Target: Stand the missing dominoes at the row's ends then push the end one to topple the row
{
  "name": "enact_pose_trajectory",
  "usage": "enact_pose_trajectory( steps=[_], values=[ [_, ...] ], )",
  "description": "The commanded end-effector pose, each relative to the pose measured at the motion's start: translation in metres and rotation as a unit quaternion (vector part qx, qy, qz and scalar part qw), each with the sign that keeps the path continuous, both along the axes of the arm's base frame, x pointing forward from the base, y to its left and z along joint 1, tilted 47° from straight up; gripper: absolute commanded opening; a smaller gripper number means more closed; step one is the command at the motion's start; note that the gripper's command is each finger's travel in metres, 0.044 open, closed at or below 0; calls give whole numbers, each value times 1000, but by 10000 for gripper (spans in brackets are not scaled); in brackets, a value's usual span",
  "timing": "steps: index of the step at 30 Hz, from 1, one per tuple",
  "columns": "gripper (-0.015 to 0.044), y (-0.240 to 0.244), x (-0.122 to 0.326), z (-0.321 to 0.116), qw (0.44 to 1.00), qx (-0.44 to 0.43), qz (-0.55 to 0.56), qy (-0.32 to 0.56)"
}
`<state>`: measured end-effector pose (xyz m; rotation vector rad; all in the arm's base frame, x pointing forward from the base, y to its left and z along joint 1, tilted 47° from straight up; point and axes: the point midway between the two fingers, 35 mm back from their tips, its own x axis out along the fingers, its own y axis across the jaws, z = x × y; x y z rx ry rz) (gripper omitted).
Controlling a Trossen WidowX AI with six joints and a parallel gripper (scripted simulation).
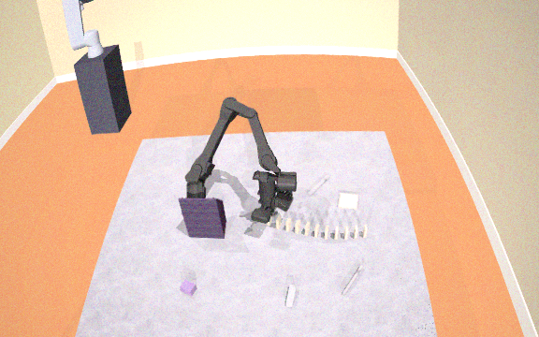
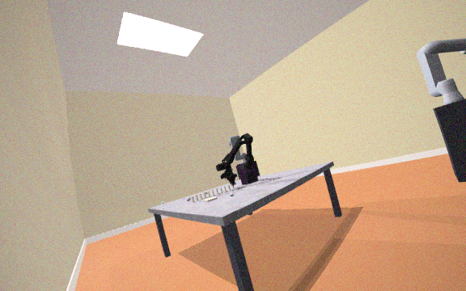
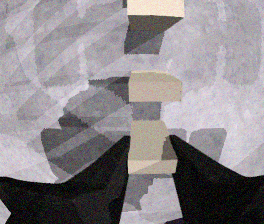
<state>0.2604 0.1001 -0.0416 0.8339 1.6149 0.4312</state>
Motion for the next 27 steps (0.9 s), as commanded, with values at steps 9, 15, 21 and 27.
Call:
enact_pose_trajectory(
  steps=[9, 15, 21, 27],
  values=[
    [107, 3, -1, -3, 1000, 4, -4, 4],
    [265, 3, -1, -3, 1000, 4, -4, 4],
    [422, 3, -1, -3, 1000, 4, -4, 4],
    [440, -14, 5, 10, 1000, -1, -5, 2]
  ],
)
